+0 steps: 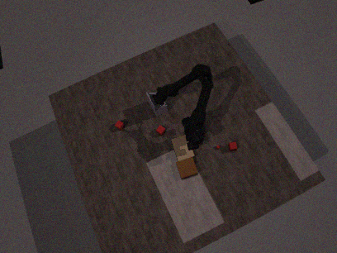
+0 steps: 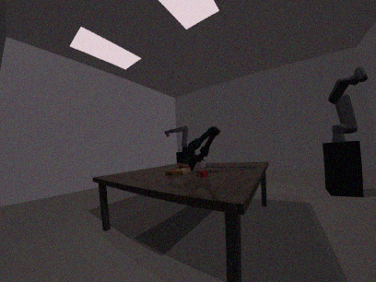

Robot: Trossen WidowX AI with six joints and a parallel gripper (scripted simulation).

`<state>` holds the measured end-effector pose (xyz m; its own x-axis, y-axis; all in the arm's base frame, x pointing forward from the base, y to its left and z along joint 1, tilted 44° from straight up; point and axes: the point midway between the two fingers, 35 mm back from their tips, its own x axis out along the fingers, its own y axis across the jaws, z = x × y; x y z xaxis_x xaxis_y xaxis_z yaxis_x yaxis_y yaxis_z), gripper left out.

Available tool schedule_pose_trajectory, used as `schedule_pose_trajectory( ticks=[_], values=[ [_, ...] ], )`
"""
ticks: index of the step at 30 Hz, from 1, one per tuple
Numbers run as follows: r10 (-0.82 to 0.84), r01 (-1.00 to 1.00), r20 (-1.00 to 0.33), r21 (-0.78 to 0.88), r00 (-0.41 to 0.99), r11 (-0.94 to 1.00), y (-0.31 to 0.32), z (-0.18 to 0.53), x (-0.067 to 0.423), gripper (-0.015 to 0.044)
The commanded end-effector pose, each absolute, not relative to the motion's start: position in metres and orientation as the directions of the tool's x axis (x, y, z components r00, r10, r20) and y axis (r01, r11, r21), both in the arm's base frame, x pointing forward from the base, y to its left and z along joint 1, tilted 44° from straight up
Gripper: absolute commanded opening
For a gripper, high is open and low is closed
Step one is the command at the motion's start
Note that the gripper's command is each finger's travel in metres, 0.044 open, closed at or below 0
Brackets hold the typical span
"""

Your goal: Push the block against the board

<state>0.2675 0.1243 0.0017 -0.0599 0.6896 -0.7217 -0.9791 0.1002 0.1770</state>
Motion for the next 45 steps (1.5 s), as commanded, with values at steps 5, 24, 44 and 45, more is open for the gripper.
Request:
schedule_pose_trajectory(
  ticks=[5, 24, 44, 45],
  values=[
    [0.679, -0.975, -0.729, 0.201, -0.084, 0.095, 0.128, -0.002, 0.265, 0.0],
    [0.682, -0.975, -0.726, 0.201, -0.083, 0.094, 0.15, 0.017, 0.273, 0.0],
    [0.684, -0.975, -0.724, 0.201, -0.084, 0.093, 0.122, 0.066, 0.28, 0.0],
    [0.684, -0.975, -0.724, 0.201, -0.084, 0.093, 0.122, 0.066, 0.28, 0.0]
  ],
)
